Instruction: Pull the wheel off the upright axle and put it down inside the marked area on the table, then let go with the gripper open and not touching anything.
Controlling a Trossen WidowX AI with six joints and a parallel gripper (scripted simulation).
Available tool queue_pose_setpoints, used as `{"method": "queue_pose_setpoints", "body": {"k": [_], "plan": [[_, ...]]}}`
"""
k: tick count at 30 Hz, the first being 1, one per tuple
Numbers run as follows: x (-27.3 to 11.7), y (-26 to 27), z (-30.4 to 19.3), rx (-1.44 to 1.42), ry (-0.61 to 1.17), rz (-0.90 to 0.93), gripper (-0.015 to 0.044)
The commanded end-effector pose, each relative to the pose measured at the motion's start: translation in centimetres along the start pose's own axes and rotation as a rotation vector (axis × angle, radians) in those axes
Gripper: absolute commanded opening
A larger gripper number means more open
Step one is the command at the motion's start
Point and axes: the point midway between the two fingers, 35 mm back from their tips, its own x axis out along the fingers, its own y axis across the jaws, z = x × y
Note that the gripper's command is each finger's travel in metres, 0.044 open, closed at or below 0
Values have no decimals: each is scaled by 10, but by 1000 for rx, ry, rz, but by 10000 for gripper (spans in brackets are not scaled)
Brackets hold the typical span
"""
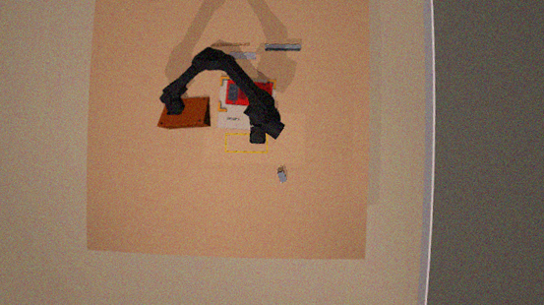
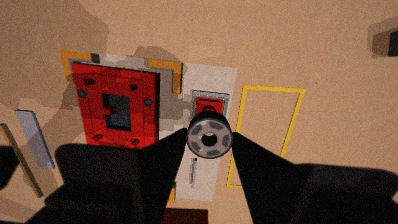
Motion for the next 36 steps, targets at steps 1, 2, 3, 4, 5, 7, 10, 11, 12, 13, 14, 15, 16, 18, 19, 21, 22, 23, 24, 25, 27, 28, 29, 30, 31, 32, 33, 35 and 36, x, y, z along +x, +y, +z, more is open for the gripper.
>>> {"method": "queue_pose_setpoints", "body": {"k": [1, 2, 3, 4, 5, 7, 10, 11, 12, 13, 14, 15, 16, 18, 19, 21, 22, 23, 24, 25, 27, 28, 29, 30, 31, 32, 33, 35, 36], "plan": [[-13, -1, 1, -7, -4, -8, 0], [-17, -1, 1, -7, -4, -8, 0], [-22, 0, 1, -7, -4, -8, 0], [-26, 1, 0, -7, -4, -8, 0], [-28, 1, 0, -7, -4, -8, 0], [-29, 1, 0, -7, -4, -8, 0], [-23, -9, -5, 0, -4, -4, 0], [-24, -16, -8, 0, -4, -6, 0], [-25, -22, -11, 0, -5, -8, 0], [-26, -29, -15, 0, -5, -10, 0], [-26, -35, -19, -1, -5, -11, 0], [-27, -41, -22, -1, -5, -12, 0], [-28, -48, -26, -1, -5, -13, 0], [-29, -59, -34, -2, -4, -14, 0], [-29, -64, -37, -2, -4, -15, 0], [-30, -74, -45, -3, -4, -15, 0], [-30, -79, -49, -3, -3, -15, 0], [-30, -84, -52, -4, -3, -15, 0], [-30, -87, -55, -5, -3, -15, 0], [-30, -90, -57, -5, -3, -14, 0], [-30, -90, -58, -5, -3, -14, 0], [-30, -90, -58, -5, -3, -14, 0], [-30, -90, -58, -5, -3, -14, 0], [-28, -90, -58, -5, -3, -14, 0], [-27, -90, -58, -5, -3, -14, 0], [-24, -90, -57, -5, -3, -14, 0], [-21, -90, -57, -5, -3, -14, 0], [-15, -90, -57, -6, -3, -14, 0], [-13, -90, -57, -6, -3, -14, 0]]}}
